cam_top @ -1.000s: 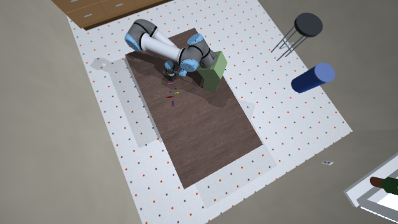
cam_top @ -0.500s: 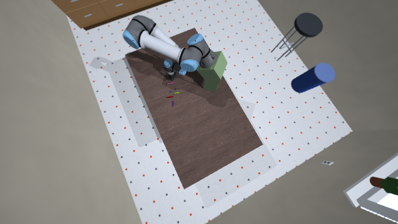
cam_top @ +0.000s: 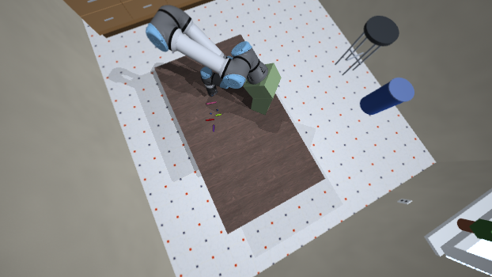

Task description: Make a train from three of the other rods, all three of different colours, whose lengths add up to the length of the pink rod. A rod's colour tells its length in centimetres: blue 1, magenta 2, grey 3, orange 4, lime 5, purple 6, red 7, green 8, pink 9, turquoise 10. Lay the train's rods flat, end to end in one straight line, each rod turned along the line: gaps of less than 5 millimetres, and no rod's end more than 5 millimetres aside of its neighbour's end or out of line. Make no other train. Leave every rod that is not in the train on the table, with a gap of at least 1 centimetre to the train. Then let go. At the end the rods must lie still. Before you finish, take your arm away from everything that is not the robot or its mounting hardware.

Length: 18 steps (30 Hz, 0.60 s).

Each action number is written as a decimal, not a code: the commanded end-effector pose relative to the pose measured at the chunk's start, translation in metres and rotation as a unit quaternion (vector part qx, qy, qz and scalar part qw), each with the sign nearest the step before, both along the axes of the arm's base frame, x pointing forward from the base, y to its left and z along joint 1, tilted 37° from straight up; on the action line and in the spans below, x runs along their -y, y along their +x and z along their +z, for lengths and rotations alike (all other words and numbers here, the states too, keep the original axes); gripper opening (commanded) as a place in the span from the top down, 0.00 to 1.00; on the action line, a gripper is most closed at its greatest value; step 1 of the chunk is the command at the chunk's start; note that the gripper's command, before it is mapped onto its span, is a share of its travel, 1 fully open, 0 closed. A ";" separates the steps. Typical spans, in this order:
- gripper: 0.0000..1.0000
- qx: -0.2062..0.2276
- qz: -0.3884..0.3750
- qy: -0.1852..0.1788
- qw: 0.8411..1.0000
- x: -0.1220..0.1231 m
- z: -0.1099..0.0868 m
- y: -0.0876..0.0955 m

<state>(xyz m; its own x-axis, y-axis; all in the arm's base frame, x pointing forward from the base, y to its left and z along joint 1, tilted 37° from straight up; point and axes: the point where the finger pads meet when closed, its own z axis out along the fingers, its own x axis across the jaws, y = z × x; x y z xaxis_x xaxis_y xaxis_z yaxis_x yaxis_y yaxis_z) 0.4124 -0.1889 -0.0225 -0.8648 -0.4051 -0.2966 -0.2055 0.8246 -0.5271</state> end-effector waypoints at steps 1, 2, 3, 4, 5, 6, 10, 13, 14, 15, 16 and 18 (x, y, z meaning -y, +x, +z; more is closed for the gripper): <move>0.76 0.000 0.000 0.000 1.000 -0.003 0.007 -0.004; 0.76 0.000 0.000 0.000 1.000 -0.004 0.008 -0.005; 0.76 0.000 0.000 0.000 1.000 -0.005 0.010 -0.006; 0.76 0.000 0.000 0.000 1.000 -0.005 0.011 -0.006; 0.76 0.000 0.000 0.000 1.000 -0.006 0.012 -0.007; 0.76 0.000 0.000 0.000 1.000 -0.006 0.012 -0.007; 0.76 0.000 0.000 0.000 1.000 -0.007 0.013 -0.008; 0.76 0.000 0.000 0.000 1.000 -0.007 0.013 -0.008; 0.76 0.000 0.000 0.000 1.000 -0.007 0.013 -0.008; 0.76 0.000 0.000 0.000 1.000 -0.007 0.013 -0.008; 0.76 0.000 0.000 0.000 1.000 -0.007 0.013 -0.008; 0.76 0.000 0.000 0.000 1.000 -0.007 0.013 -0.008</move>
<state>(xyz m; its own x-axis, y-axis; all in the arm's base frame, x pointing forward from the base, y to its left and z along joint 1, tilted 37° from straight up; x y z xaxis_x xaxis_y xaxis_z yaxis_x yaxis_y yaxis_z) 0.4047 -0.1823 -0.0094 -0.8650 -0.4049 -0.2965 -0.2055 0.8248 -0.5268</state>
